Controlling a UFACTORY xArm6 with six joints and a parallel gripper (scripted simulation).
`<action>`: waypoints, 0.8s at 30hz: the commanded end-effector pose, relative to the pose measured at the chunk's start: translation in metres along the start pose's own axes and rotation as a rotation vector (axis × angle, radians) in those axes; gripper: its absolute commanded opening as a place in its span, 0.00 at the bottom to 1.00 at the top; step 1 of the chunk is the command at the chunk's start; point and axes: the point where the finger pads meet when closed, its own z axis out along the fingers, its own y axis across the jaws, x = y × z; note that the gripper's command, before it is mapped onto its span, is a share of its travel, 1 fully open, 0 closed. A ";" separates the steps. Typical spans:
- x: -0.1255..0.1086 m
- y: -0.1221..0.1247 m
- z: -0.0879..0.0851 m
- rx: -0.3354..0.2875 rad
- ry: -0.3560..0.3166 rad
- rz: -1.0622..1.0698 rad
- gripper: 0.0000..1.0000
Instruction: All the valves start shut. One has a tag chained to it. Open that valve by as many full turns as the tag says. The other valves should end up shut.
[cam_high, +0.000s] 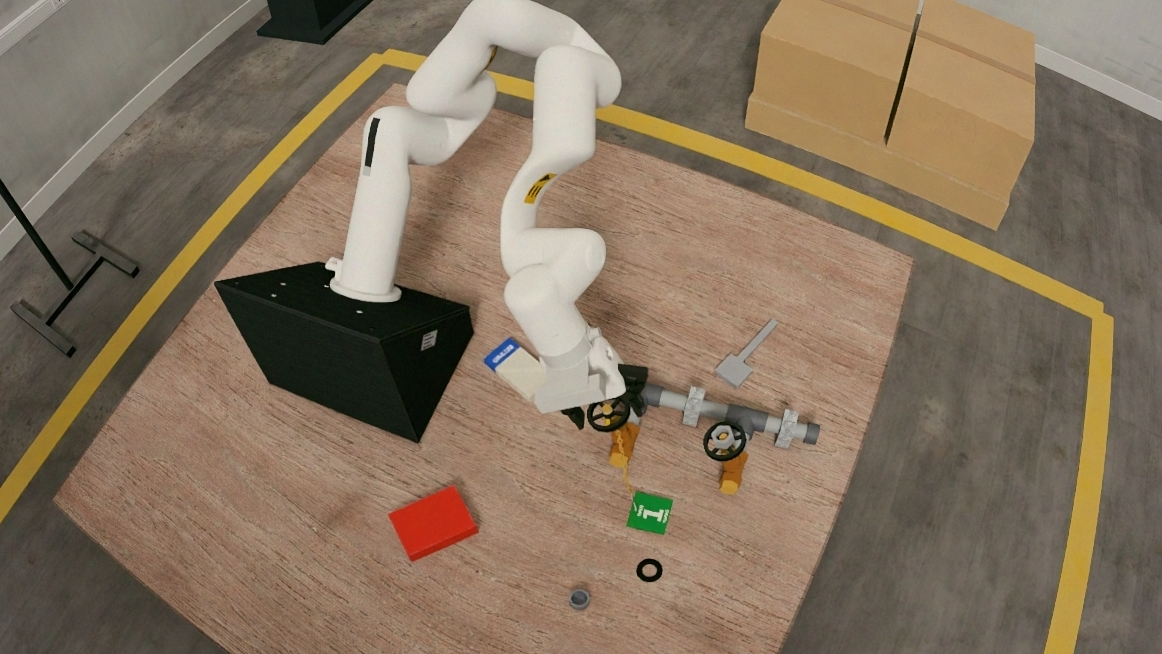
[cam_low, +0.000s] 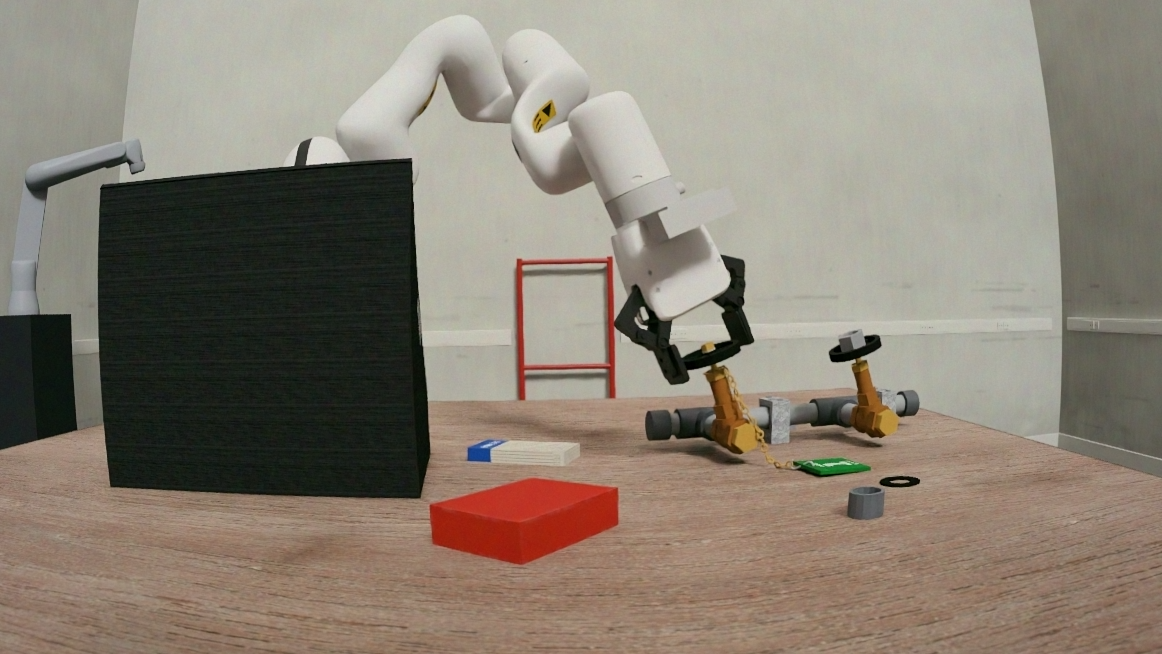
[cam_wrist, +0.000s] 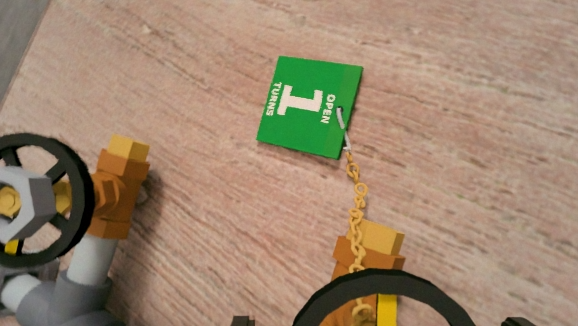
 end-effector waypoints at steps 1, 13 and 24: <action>0.001 -0.001 -0.001 -0.058 -0.020 0.270 1.00; 0.001 -0.001 -0.001 -0.081 -0.028 0.371 1.00; 0.001 -0.002 -0.004 -0.080 -0.029 0.370 1.00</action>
